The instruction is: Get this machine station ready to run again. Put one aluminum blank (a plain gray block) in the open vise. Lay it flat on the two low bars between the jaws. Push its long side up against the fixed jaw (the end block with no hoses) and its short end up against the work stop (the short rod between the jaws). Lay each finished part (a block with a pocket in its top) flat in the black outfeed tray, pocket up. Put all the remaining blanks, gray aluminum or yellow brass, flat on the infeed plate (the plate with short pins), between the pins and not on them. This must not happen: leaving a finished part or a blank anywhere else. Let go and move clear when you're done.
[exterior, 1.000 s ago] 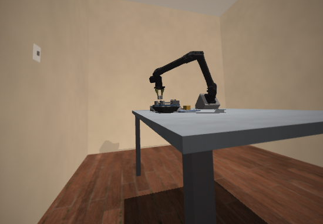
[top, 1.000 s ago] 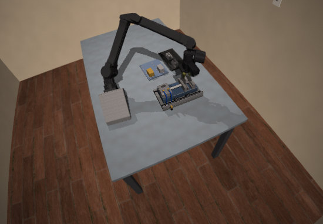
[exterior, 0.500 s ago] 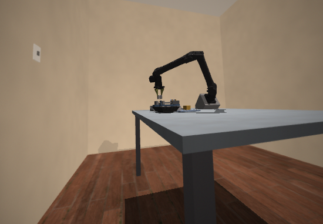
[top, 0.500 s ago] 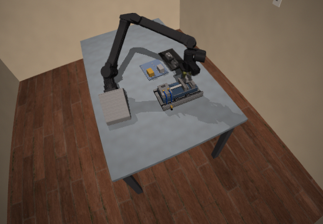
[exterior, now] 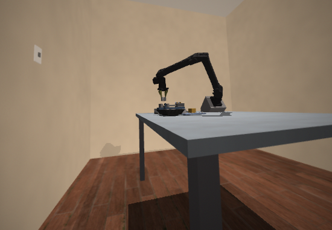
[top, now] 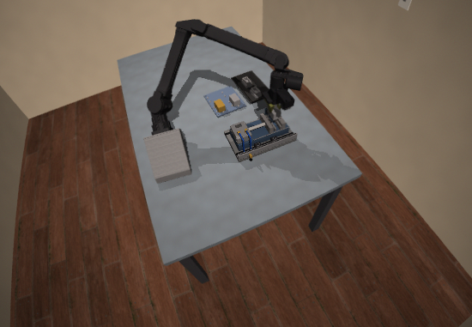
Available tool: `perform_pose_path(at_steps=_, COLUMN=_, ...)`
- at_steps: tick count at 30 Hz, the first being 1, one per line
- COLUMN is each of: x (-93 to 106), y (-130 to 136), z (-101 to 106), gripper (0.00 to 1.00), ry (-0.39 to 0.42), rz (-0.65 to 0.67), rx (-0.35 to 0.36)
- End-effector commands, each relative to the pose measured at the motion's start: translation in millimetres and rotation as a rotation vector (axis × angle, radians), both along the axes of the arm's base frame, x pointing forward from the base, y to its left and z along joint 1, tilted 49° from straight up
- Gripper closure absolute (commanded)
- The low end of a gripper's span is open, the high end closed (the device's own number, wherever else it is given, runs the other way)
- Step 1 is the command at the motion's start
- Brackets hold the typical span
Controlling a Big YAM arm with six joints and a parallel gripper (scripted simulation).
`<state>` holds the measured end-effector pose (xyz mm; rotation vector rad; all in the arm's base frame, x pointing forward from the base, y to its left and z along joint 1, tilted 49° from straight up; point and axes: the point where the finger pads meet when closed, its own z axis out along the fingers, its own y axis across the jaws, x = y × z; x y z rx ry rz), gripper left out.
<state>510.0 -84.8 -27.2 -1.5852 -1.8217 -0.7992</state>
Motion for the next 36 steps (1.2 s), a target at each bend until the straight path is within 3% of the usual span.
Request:
perform_pose_path(at_steps=1, x=15.6, y=-26.5, z=8.7, gripper=1.0, ry=-0.039, rz=-0.027, rx=-0.018)
perform_pose_path(at_steps=36, x=18.5, y=-27.8, z=14.0, gripper=1.0, ry=-0.054, rz=-0.03, rx=-0.025)
